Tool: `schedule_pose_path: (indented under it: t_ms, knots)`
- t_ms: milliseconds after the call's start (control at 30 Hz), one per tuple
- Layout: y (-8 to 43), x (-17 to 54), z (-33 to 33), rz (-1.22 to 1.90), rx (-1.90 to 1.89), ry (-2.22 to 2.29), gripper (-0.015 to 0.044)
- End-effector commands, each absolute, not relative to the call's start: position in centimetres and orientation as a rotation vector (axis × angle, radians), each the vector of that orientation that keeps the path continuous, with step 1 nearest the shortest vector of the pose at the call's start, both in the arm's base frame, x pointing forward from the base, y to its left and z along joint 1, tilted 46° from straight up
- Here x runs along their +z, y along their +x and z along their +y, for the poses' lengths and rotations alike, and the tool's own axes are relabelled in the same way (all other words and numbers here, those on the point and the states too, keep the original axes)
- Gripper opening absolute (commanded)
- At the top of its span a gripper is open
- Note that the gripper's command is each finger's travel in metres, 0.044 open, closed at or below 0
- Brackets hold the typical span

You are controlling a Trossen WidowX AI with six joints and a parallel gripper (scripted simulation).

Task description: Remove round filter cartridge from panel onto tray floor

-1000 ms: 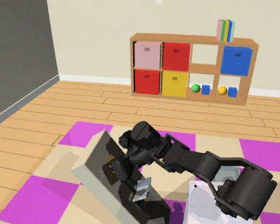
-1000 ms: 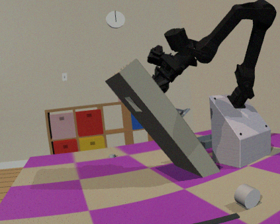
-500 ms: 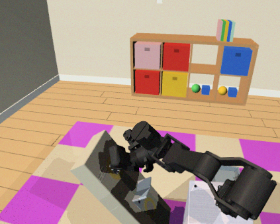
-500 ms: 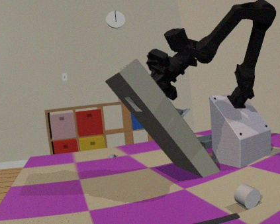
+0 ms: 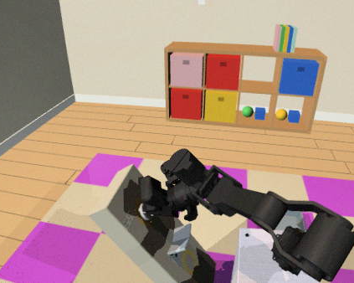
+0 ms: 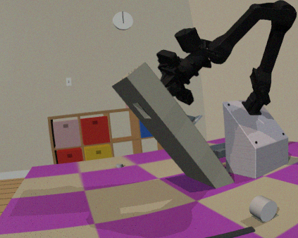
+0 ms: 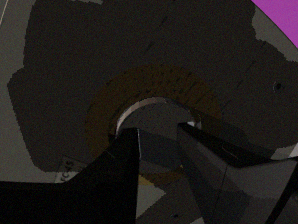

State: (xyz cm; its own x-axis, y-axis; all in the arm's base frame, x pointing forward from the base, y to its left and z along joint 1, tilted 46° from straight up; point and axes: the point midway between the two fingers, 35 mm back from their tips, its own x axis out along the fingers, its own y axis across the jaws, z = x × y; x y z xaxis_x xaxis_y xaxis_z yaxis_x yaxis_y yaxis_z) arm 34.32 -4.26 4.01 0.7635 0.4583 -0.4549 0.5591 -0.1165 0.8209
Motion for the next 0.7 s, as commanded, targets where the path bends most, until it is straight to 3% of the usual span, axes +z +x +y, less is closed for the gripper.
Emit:
schedule_pose_path:
  t_ms: [0, 667]
  knots:
    - [33.0, 4.8, -5.4, 0.792, -0.104, 1.740, 0.0000]
    - [28.5, 5.2, -5.7, 0.784, -0.088, 1.723, 0.0000]
